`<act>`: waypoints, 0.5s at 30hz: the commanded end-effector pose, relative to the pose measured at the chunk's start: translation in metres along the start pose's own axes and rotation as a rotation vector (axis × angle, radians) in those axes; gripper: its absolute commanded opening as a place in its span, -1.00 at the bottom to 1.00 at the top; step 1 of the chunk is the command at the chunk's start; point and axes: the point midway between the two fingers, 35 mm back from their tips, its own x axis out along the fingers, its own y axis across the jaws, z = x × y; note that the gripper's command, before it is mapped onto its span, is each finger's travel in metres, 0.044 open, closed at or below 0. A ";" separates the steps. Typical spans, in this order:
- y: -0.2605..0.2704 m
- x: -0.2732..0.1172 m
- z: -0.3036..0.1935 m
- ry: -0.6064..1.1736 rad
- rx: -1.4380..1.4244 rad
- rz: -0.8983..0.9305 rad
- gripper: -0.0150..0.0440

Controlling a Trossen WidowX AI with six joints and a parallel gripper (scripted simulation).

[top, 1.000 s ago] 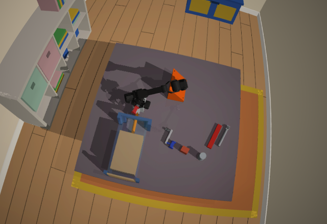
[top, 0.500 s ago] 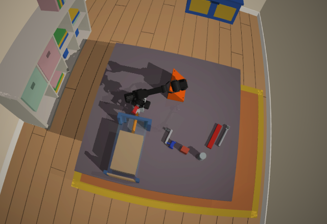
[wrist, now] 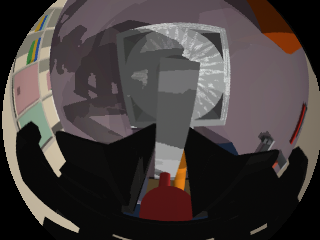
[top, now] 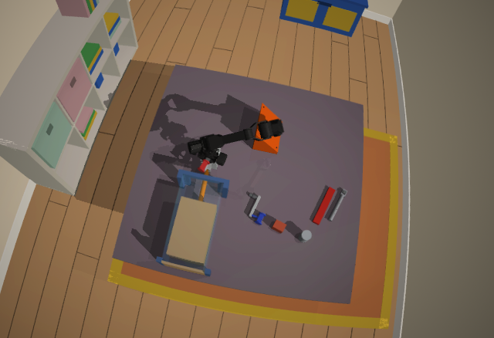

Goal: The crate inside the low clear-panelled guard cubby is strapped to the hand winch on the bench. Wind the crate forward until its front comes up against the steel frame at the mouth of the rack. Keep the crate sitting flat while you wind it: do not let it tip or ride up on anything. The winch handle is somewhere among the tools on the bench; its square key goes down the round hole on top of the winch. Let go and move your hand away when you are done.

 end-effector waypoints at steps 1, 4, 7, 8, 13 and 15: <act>0.003 0.004 0.001 -0.007 0.049 0.004 -0.49; 0.004 0.004 0.001 -0.007 0.068 0.006 -0.49; 0.004 0.004 0.001 -0.007 0.069 0.006 -0.49; 0.004 0.004 0.001 -0.007 0.069 0.006 -0.49; 0.002 0.004 0.001 -0.007 0.031 0.003 -0.49; 0.002 0.004 0.001 -0.007 0.026 0.002 -0.49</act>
